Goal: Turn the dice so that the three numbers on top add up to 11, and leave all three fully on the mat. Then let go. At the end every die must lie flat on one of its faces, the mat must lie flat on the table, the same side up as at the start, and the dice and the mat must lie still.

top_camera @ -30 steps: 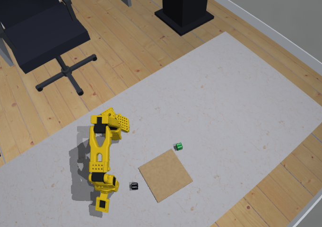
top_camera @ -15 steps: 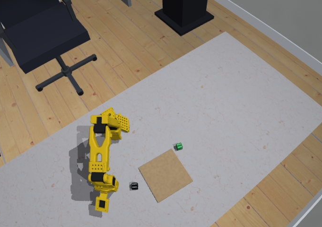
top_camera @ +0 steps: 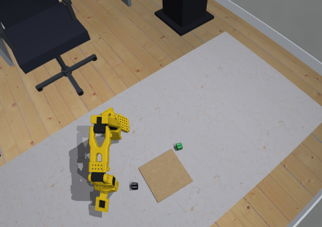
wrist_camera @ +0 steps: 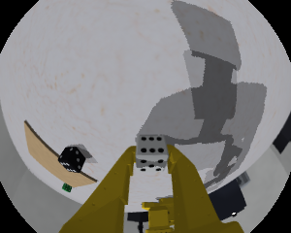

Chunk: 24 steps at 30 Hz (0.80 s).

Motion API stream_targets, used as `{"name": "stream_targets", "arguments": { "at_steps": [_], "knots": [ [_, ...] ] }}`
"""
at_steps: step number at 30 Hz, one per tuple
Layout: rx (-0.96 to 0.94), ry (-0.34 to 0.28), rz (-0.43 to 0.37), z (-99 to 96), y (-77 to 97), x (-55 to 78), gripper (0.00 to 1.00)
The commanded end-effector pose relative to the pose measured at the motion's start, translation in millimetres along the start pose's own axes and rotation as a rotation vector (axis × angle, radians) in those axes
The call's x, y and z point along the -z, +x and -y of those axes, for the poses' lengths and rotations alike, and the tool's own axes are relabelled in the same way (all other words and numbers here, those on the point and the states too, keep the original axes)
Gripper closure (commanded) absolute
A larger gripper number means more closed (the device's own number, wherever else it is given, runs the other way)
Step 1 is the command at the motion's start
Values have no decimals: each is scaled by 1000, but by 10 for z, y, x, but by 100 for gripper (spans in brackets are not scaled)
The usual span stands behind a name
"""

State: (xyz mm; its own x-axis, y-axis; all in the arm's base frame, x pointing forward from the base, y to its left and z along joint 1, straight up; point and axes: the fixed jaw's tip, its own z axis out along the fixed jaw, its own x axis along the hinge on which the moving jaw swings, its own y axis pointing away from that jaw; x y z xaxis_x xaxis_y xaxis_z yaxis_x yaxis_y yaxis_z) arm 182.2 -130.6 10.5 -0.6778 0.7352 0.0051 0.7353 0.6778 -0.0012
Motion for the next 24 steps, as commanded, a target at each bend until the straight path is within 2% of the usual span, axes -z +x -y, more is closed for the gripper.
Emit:
{"name": "stream_targets", "arguments": {
  "at_steps": [1,9,24],
  "knots": [
    [-2,-7,40,16,-50,61,100],
    [-2,-7,40,14,-55,121,100],
    [-2,-7,40,8,-41,481,100]
  ]
}}
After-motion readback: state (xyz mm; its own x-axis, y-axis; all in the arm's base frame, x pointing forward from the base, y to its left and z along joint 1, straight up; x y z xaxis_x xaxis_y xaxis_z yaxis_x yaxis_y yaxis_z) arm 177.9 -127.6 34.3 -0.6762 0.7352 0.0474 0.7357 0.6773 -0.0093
